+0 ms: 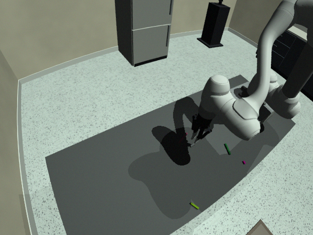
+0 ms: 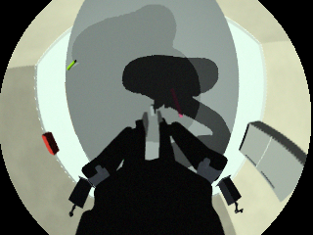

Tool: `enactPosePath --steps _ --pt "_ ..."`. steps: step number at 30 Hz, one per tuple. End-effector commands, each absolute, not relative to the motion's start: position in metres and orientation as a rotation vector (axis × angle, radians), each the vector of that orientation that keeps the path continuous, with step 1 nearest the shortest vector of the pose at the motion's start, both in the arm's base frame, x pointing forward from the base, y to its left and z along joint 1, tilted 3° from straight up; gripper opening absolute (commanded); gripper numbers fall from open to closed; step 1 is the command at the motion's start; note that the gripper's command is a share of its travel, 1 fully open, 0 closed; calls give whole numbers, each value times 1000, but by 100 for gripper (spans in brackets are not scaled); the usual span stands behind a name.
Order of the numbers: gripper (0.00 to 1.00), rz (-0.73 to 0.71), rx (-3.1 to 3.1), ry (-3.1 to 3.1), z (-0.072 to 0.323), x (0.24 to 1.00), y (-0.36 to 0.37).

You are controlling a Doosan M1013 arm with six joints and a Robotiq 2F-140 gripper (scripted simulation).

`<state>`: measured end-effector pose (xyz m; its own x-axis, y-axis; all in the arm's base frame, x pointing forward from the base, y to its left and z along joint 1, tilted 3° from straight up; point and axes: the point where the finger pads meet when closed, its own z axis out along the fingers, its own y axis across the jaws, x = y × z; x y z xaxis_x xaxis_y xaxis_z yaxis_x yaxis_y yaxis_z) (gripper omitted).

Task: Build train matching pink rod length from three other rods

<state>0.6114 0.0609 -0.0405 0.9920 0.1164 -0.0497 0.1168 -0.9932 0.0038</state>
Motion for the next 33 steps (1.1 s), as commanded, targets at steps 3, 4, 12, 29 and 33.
enactPosePath --steps 3,4,12,29,33 --pt "23 -75 3132 183 -51 611 62" --pt "23 -75 3132 183 -52 611 62" --pt "23 -75 3132 183 -62 611 62" --pt "23 -75 3132 183 -82 610 62" --pt "23 -75 3132 183 -84 610 62"
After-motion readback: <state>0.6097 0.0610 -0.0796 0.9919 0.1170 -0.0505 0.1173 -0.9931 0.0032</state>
